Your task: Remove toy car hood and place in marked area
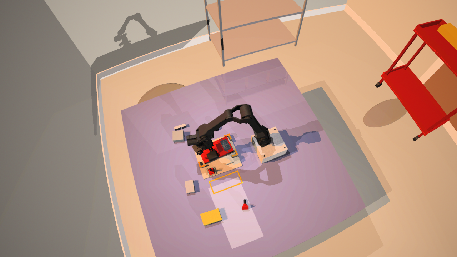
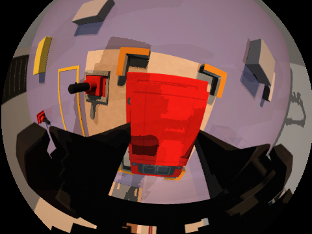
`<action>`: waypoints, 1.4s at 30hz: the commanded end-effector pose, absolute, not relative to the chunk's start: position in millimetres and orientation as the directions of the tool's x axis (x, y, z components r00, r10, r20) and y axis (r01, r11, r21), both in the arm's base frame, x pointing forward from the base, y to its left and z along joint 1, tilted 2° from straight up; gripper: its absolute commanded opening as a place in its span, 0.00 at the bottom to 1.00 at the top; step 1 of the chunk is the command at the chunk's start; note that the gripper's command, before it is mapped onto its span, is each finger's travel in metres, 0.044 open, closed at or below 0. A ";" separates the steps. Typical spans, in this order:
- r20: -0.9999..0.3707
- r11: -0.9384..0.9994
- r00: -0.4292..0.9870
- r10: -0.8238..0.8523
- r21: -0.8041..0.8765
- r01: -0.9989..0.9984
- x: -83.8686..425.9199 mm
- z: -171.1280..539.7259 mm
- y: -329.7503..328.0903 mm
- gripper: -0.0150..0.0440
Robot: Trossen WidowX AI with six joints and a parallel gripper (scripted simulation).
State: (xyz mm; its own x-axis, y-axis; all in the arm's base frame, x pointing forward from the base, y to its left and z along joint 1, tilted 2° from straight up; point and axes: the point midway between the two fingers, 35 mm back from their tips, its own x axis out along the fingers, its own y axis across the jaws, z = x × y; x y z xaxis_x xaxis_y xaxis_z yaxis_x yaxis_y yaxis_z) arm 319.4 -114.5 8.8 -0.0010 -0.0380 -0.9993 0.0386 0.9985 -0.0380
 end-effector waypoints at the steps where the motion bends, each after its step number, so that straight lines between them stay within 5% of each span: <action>1: -0.999 0.998 0.001 -0.039 -0.039 0.040 319.8 13.3 -114.5 0.25; 31: -0.999 0.999 0.000 -0.038 -0.038 0.035 320.1 59.6 -112.2 0.25; 42: -0.999 0.999 0.005 -0.031 -0.031 0.029 331.8 60.4 -64.5 0.25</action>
State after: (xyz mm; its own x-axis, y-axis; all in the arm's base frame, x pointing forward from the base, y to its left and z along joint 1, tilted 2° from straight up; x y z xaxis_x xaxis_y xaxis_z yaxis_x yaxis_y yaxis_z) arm 329.4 -79.5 60.0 0.0041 -0.0364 -0.9993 0.0308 0.9989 -0.0362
